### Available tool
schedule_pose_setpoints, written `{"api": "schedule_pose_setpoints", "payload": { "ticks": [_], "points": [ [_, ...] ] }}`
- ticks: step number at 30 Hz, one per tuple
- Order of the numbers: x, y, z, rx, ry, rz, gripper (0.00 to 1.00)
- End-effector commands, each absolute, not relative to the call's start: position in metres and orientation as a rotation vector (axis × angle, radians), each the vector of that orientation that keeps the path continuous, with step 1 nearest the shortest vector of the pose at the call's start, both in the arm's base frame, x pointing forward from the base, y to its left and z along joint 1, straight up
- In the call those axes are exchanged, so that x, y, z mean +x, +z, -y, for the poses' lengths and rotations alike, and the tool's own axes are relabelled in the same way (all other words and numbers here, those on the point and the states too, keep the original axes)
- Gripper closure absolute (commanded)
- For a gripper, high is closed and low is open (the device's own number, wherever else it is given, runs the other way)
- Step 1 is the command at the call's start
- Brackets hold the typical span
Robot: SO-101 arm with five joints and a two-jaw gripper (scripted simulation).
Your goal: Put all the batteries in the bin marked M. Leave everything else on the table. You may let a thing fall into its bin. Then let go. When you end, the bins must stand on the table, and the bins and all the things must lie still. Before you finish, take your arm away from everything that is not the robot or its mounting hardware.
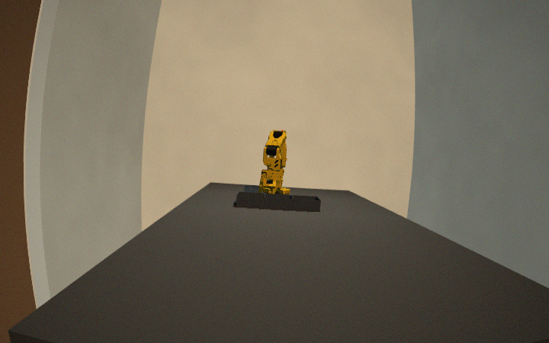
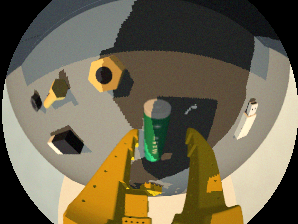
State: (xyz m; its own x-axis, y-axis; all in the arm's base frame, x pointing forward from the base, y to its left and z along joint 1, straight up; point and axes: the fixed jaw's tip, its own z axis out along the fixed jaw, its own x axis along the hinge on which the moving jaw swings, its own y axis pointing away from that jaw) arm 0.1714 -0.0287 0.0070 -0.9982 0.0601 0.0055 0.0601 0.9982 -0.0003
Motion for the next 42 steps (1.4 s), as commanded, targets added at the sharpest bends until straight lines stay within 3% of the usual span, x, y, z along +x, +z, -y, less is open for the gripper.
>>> {"api": "schedule_pose_setpoints", "payload": {
  "ticks": [1,23,42],
  "points": [
    [0.1735,0.0084,0.0303,-0.095,0.003,3.152,0.8],
    [0.1735,0.0084,0.0303,-0.095,0.003,3.152,0.96],
    [0.1735,0.0084,0.0303,-0.095,0.003,3.152,1.0]
  ]
}}
